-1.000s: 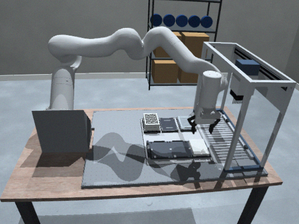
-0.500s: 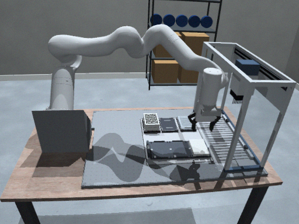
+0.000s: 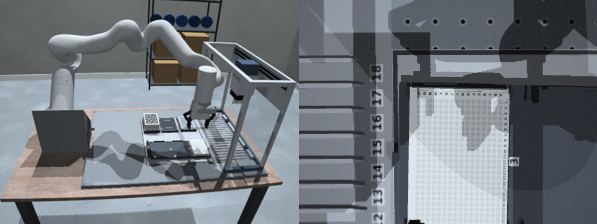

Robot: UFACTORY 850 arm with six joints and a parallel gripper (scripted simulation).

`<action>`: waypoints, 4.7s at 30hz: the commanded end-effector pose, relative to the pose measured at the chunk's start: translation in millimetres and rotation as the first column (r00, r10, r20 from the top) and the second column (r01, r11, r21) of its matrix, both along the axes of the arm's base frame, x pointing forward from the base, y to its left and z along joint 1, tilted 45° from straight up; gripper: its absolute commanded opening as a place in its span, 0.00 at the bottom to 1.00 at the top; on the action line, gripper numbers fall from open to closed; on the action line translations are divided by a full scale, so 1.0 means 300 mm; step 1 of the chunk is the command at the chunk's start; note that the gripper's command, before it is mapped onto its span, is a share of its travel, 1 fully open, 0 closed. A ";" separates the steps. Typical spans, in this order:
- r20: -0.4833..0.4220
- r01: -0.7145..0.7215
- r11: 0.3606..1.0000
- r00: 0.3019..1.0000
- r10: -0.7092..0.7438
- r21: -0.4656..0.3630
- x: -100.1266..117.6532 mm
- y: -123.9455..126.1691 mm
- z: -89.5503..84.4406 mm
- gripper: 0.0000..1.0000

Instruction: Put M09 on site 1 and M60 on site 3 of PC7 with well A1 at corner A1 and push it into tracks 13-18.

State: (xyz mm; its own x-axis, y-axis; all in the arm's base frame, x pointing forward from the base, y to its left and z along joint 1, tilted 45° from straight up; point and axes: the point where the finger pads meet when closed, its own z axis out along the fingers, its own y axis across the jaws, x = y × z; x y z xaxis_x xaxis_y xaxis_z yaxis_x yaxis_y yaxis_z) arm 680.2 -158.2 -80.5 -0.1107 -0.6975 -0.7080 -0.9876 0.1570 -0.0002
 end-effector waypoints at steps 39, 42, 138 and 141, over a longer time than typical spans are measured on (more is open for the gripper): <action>0.008 0.006 1.000 1.000 -0.006 -0.005 -0.386 0.349 0.368 1.00; 0.008 0.006 1.000 1.000 -0.006 -0.005 -0.417 0.377 0.396 1.00; 0.008 0.006 1.000 1.000 -0.005 -0.005 -0.588 0.742 0.400 1.00; 0.008 0.006 1.000 1.000 -0.005 -0.005 -0.588 0.742 0.399 1.00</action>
